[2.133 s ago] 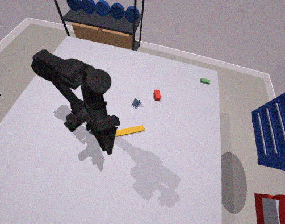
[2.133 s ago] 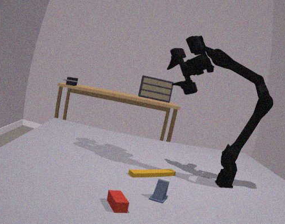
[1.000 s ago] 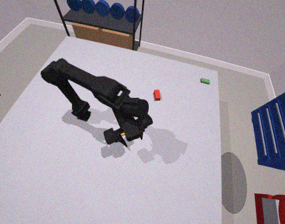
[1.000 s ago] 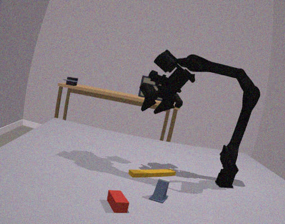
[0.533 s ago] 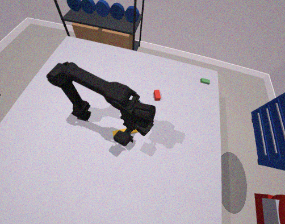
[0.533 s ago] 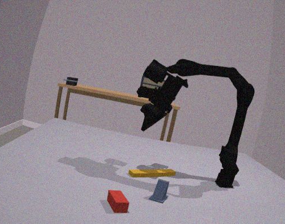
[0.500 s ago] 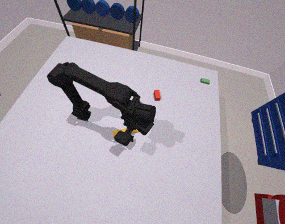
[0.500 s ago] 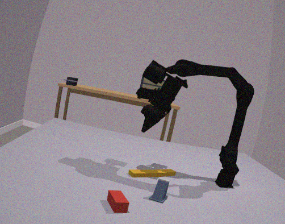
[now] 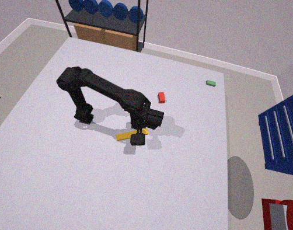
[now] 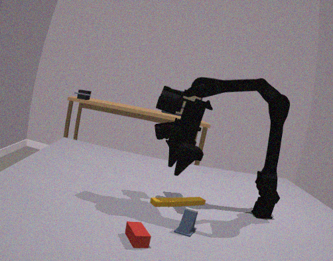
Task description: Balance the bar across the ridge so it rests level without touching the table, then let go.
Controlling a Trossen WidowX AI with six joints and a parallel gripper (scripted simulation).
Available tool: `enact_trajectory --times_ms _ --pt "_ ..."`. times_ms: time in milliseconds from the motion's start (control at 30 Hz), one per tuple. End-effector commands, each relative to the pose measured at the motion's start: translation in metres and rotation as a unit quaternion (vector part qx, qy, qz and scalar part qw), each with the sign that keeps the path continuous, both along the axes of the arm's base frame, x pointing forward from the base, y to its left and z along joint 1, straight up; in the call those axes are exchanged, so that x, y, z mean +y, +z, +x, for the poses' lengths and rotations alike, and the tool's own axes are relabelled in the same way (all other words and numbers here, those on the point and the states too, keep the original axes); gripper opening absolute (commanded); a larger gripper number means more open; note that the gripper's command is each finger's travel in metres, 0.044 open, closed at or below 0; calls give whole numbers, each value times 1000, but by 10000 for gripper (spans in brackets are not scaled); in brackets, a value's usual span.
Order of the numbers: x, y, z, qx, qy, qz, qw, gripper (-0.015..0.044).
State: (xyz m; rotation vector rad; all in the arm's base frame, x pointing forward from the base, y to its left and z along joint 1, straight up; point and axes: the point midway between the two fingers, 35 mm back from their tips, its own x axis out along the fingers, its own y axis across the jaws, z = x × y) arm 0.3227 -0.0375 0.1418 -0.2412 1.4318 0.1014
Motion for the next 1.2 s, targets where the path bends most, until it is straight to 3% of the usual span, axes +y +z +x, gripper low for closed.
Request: enact_trajectory --times_ms 0,167,400,667,1167 --pt "12 -14 -6 35 66 14 997 315" --pt "22 -23 -10 61 126 26 990 315" --pt "22 -27 -9 60 126 26 990 315" --pt "22 -67 -9 61 126 26 990 315" --pt "22 -82 -8 61 126 26 990 315"
